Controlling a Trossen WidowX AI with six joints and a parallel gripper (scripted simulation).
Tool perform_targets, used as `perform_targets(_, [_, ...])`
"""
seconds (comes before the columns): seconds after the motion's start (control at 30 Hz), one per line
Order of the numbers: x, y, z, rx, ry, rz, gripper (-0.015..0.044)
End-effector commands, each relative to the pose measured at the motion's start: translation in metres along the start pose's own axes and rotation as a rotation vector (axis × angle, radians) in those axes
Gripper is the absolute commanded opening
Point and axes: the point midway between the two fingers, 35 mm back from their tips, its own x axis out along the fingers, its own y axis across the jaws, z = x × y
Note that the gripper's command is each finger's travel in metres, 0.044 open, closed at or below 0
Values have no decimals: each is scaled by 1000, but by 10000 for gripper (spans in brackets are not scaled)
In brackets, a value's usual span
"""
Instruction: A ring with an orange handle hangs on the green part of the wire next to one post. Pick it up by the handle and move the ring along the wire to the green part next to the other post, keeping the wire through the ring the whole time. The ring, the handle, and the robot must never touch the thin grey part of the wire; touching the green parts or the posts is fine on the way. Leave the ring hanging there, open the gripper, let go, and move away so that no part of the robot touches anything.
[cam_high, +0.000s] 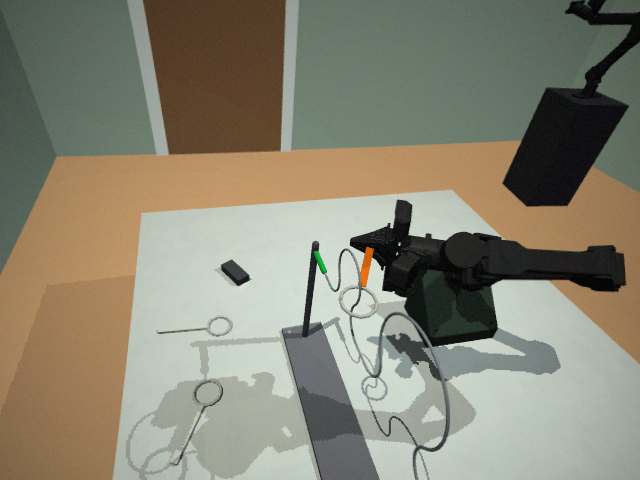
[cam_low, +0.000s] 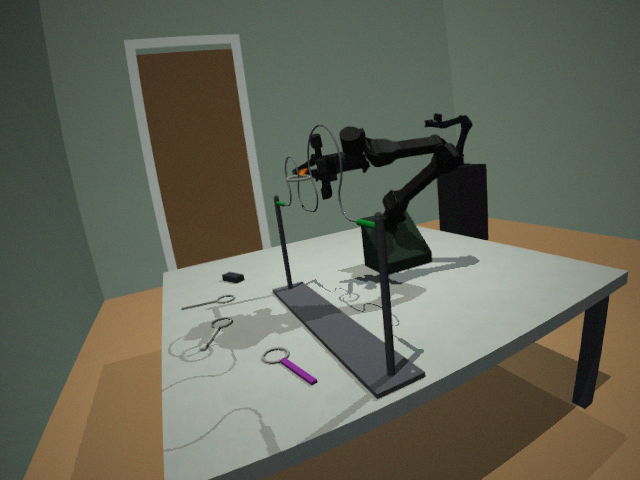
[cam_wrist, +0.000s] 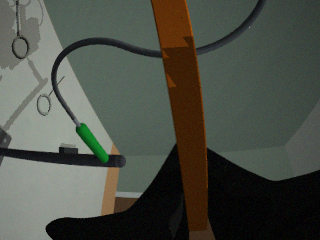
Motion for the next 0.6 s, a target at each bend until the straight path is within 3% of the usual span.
perform_targets(0.0, [1,3,0,76,-8,33,-150])
perform_targets(0.57, [1,28,6,382,-46,202,-150])
